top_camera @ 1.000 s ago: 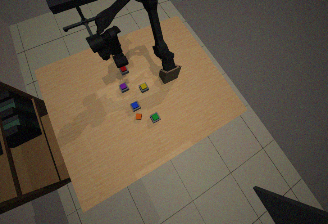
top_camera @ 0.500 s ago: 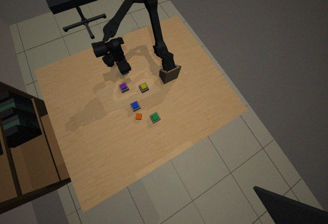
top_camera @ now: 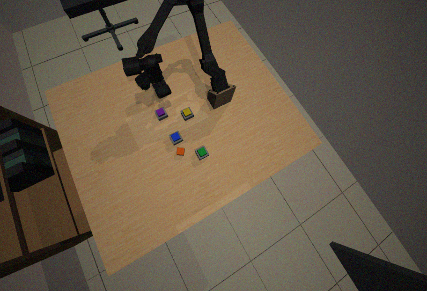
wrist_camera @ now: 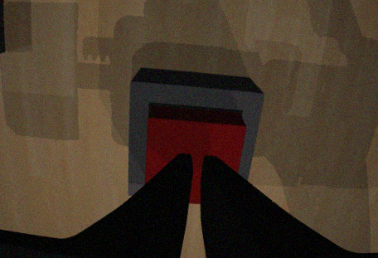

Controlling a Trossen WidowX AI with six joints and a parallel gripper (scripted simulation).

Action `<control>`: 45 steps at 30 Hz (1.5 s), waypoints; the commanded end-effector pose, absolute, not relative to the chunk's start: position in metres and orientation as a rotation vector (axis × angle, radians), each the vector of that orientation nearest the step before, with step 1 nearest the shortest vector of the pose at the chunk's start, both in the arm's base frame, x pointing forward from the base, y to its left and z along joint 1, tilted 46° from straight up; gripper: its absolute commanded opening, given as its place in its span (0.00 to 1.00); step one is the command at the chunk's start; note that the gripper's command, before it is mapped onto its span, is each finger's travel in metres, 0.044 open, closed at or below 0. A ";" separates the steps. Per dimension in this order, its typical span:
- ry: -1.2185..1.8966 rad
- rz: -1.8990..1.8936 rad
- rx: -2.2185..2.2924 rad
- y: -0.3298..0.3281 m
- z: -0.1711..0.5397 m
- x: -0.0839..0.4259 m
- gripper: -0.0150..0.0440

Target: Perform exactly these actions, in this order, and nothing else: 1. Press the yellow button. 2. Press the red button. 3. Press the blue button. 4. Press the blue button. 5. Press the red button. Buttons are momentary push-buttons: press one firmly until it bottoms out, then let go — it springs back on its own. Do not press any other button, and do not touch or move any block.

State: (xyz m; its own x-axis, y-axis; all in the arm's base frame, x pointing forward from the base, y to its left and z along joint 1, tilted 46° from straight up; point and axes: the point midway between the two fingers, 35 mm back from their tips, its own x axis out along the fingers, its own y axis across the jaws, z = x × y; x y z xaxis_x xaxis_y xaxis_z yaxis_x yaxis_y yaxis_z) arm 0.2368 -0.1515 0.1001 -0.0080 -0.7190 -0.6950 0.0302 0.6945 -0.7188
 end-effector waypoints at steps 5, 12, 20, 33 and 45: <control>1.476 -0.645 -0.604 -0.159 0.092 0.236 0.29; 1.476 -0.645 -0.604 -0.159 0.092 0.236 0.29; 1.476 -0.645 -0.604 -0.159 0.092 0.236 0.29; 1.472 -0.619 -0.589 -0.117 0.106 0.252 0.42; 1.496 -0.534 -0.535 0.052 0.003 0.309 0.93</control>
